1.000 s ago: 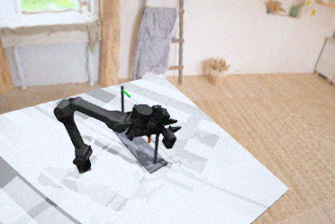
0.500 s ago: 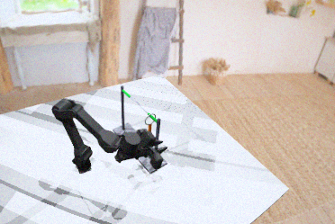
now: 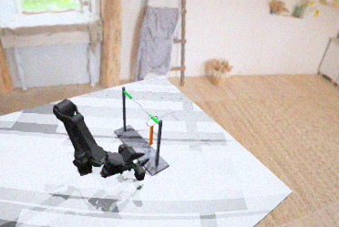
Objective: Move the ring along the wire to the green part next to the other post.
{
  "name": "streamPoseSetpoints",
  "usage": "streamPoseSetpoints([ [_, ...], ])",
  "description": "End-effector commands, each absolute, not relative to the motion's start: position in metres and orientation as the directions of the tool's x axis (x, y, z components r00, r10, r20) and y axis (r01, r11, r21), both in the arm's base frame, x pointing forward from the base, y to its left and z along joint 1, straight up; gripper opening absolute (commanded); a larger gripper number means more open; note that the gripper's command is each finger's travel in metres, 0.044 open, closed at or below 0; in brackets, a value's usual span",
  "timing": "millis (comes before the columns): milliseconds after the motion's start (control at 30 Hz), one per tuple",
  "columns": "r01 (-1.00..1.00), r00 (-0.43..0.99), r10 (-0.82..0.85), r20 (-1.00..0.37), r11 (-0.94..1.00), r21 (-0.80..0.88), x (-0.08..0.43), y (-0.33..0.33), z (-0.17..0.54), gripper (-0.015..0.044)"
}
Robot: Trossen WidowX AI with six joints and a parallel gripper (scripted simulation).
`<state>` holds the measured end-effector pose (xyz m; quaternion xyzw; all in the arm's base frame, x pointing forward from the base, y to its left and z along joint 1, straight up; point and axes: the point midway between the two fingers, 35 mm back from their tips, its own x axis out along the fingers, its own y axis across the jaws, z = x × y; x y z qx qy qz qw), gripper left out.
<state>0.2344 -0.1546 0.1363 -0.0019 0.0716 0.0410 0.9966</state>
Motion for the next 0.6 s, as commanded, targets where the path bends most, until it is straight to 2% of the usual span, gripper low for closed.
streamPoseSetpoints([
  [0, -0.117, 0.986, 0.115, -0.124, 0.993, -0.004, 0.216, -0.131, 0.116, 0.016],
  [300, -0.149, 0.984, 0.147, -0.098, 0.989, -0.013, 0.198, -0.103, 0.099, 0.016],
  [567, -0.139, 0.984, 0.136, -0.112, 0.99, -0.017, 0.222, -0.104, 0.116, 0.016],
])
